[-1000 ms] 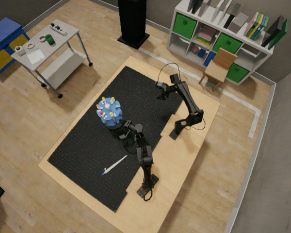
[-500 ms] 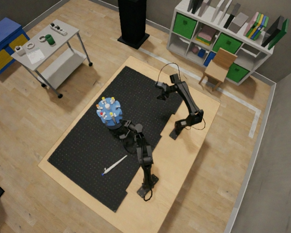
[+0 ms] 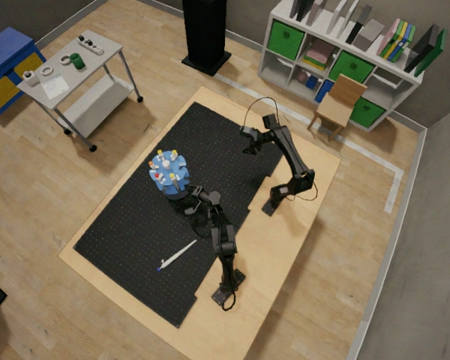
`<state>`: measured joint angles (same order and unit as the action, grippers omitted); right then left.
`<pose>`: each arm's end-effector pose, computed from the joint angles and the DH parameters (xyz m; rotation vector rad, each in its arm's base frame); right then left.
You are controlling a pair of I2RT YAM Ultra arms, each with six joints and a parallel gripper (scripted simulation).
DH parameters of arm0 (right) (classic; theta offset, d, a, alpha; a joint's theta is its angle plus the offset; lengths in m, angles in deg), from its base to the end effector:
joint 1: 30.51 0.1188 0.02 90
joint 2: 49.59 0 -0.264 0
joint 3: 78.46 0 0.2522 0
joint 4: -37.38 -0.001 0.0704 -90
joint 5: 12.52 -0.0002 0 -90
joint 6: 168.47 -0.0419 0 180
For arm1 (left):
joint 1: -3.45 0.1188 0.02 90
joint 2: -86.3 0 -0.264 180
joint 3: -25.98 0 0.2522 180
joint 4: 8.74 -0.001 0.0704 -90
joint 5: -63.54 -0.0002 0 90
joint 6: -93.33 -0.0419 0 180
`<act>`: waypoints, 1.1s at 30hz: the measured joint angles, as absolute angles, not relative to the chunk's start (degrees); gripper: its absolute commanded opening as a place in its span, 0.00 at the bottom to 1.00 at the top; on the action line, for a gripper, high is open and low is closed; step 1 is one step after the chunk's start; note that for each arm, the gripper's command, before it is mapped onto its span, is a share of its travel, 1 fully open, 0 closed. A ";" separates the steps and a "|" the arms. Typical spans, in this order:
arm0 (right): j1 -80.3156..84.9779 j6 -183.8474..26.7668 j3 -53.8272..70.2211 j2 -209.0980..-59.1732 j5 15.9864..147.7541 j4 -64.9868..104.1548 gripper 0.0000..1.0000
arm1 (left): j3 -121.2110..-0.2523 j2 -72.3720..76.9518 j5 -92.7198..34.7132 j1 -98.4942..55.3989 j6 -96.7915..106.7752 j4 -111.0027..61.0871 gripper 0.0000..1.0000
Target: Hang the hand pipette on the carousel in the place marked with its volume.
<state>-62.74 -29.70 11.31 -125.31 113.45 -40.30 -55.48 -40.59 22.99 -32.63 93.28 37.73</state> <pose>0.2215 -0.1094 0.3423 -0.5230 2.3361 0.2261 0.3855 -0.2403 0.1519 -1.3093 1.0208 -1.0499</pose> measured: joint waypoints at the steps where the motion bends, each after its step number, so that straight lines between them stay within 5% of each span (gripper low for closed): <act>1: -62.74 -29.70 11.31 -125.31 113.45 -40.30 1.00 | -55.48 -40.59 22.99 -32.63 93.28 37.73 0.00; 11: -62.74 -29.70 11.31 -125.31 113.45 -40.30 1.00 | -55.24 -40.43 22.66 -32.56 93.28 37.75 0.00; 33: -62.74 -29.70 11.31 -125.31 113.45 -40.30 1.00 | -42.50 -33.42 -2.82 -23.69 93.32 43.06 0.00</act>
<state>-62.74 -29.70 11.31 -125.31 113.45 -40.30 -42.50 -33.42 -2.82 -23.69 93.32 43.06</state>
